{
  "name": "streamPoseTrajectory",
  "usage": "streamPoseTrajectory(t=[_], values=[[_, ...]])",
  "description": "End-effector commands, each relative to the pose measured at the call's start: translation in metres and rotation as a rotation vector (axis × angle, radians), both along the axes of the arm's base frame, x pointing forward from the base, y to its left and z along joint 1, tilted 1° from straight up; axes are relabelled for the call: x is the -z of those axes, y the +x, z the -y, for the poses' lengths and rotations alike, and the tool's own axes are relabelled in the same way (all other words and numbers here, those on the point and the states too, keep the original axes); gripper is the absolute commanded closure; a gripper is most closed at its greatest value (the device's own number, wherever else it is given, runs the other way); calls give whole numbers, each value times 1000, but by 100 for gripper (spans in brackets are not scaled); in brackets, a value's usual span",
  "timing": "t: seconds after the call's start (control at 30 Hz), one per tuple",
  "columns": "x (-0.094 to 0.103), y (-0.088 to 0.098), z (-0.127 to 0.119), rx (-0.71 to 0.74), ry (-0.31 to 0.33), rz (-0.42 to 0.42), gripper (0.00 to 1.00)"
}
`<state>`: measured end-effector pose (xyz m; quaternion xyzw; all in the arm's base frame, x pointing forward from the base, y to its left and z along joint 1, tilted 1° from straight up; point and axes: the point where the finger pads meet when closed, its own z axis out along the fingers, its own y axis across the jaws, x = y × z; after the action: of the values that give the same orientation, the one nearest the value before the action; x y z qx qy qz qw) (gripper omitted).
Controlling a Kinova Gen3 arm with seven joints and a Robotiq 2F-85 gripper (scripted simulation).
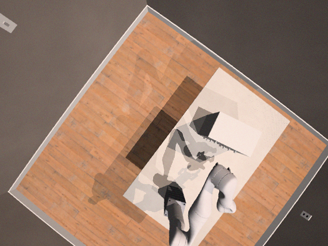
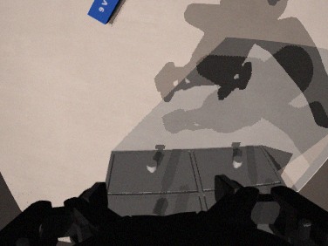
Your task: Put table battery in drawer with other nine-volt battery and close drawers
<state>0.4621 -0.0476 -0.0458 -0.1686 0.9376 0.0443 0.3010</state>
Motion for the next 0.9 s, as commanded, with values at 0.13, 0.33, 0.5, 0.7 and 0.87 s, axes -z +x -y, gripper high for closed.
streamPoseTrajectory(t=[0.13,0.33,0.5,0.7,0.87], values=[[25,-5,11,28,37,81,0],[38,4,8,26,81,207,0],[47,11,6,24,112,294,0],[52,15,5,23,130,348,0],[56,19,4,22,145,389,0]])
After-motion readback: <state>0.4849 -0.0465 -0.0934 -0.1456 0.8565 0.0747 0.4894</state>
